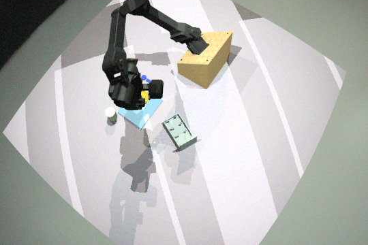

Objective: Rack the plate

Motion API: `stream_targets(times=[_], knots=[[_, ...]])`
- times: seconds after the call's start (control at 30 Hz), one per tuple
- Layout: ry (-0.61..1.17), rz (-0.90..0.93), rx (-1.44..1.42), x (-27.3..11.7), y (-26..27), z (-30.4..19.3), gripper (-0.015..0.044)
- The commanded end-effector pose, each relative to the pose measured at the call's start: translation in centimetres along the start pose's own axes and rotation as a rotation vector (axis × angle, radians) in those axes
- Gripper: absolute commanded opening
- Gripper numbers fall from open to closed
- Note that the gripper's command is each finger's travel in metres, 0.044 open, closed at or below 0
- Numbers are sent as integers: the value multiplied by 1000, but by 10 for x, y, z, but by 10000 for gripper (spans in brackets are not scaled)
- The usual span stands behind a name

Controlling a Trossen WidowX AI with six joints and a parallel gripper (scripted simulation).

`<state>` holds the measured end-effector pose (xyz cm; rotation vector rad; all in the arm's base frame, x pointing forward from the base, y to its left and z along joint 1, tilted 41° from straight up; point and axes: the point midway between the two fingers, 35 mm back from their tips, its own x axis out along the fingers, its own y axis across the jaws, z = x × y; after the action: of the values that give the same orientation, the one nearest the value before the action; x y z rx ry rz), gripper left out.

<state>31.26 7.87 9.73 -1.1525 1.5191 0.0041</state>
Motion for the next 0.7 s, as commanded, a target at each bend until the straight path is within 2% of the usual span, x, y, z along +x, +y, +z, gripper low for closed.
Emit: stream_targets(times=[0.0, 0.67], knots=[[-6, 4, -133, -1, 7, -1, 0], [-9, 4, -829, -2, 37, -8, 0]])
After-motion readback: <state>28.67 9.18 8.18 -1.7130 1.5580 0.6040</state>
